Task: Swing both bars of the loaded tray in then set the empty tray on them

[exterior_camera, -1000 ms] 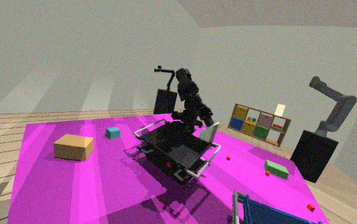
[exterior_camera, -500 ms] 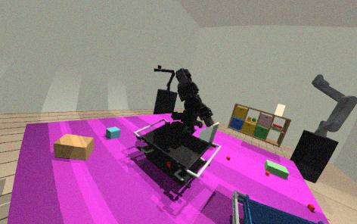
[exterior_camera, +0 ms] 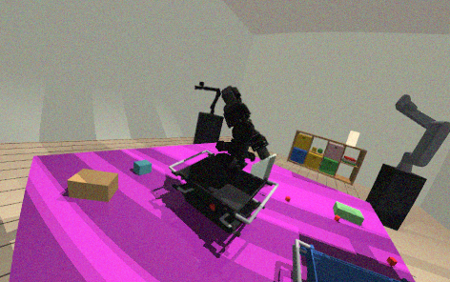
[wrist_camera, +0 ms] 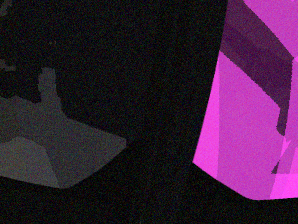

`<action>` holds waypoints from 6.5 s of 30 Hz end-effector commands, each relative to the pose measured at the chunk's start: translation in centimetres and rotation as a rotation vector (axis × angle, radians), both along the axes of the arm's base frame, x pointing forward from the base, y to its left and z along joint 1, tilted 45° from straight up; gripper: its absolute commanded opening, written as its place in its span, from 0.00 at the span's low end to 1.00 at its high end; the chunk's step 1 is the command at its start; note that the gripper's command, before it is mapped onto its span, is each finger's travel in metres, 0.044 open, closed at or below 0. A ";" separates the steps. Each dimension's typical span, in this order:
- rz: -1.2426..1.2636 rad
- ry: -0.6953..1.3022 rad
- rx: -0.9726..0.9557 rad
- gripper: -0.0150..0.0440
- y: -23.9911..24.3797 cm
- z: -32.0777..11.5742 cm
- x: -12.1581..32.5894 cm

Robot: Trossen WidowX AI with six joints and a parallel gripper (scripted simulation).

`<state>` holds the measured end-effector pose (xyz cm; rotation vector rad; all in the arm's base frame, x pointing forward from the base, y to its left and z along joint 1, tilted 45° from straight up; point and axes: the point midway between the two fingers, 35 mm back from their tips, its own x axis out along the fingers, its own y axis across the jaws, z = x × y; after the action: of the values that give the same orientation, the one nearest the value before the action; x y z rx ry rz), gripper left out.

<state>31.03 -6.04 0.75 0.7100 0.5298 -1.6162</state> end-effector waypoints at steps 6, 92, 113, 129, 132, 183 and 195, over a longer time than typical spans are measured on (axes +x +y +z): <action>-0.016 0.024 0.007 0.25 -0.5 -0.4 -0.7; 0.001 -0.002 0.000 0.25 -0.4 -0.5 -0.4; -0.016 0.025 0.006 0.25 -1.3 -1.4 -1.4; -0.016 0.025 0.006 0.25 -1.3 -1.4 -1.4; -0.016 0.025 0.006 0.25 -1.3 -1.4 -1.4; -0.016 0.025 0.006 0.25 -1.8 -2.0 -1.8; -0.016 0.025 0.006 0.25 -1.8 -2.0 -1.8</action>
<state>30.16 -7.19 -0.71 0.7160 0.5230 -1.6098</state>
